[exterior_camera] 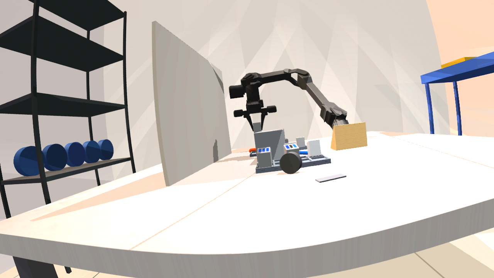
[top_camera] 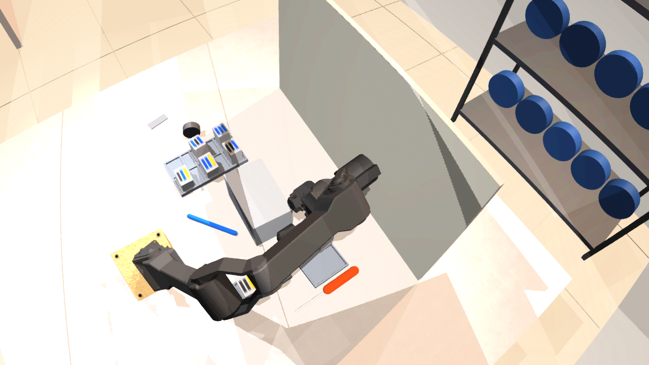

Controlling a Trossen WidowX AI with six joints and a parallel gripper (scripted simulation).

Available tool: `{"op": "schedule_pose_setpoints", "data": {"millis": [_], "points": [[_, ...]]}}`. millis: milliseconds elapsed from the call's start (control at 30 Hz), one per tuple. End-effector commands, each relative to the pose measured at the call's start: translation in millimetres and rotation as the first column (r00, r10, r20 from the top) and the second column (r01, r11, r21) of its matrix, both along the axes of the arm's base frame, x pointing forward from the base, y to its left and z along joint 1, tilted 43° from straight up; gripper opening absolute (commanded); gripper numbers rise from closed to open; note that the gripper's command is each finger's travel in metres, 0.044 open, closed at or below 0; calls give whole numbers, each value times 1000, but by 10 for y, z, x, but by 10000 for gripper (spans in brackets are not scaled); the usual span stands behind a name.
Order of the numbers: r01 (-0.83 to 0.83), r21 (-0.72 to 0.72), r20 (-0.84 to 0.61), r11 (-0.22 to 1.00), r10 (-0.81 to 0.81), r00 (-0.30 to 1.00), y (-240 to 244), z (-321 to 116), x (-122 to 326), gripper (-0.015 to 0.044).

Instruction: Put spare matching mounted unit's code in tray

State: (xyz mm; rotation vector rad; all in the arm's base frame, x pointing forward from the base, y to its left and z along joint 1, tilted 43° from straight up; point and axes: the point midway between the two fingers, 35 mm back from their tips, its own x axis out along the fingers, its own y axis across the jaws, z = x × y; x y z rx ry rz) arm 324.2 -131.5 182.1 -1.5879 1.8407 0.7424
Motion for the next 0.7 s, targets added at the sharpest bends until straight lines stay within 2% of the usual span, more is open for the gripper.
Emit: {"op": "schedule_pose_setpoints", "data": {"millis": [0,667], "points": [[-4,-3,-8,1000,4,1000,-26,-30,-10,0],[-4,-3,-7,1000,4,1000,-125,-139,-19,0]]}}
